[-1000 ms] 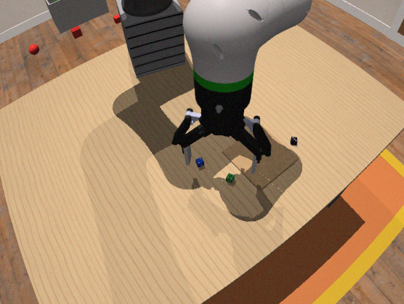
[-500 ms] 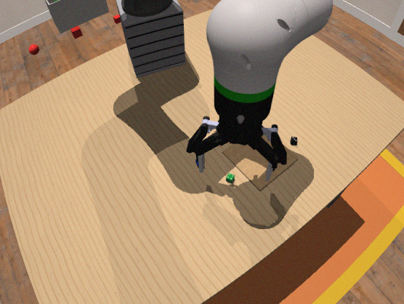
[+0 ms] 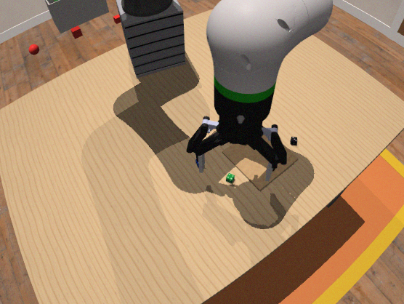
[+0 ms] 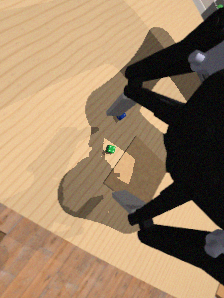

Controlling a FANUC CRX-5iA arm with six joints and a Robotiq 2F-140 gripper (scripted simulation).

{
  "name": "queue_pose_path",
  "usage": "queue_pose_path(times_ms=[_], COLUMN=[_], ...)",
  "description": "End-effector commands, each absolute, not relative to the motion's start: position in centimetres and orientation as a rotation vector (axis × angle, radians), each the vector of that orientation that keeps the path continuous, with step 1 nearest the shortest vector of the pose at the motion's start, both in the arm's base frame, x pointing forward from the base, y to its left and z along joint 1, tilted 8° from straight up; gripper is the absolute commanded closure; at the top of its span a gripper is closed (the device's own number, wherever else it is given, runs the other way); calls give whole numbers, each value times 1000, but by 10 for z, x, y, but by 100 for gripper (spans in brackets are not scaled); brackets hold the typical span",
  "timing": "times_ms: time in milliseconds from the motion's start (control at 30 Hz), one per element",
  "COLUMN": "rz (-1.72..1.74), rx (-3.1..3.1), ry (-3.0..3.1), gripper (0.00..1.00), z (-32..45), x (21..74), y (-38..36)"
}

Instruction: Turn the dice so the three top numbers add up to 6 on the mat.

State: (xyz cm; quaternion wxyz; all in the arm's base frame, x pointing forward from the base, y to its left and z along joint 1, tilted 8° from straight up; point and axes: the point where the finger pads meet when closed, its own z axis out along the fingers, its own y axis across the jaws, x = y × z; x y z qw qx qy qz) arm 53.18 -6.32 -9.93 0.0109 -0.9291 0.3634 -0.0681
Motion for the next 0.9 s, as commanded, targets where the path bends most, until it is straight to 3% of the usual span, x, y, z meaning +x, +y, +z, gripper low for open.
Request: queue_pose_path(times_ms=[0, 867], rz=[-213, -213], rx=[-2899, -2899], ry=[1134, 1134], gripper=[0, 0], z=[-99, -99], x=[532, 532], y=[-63, -53])
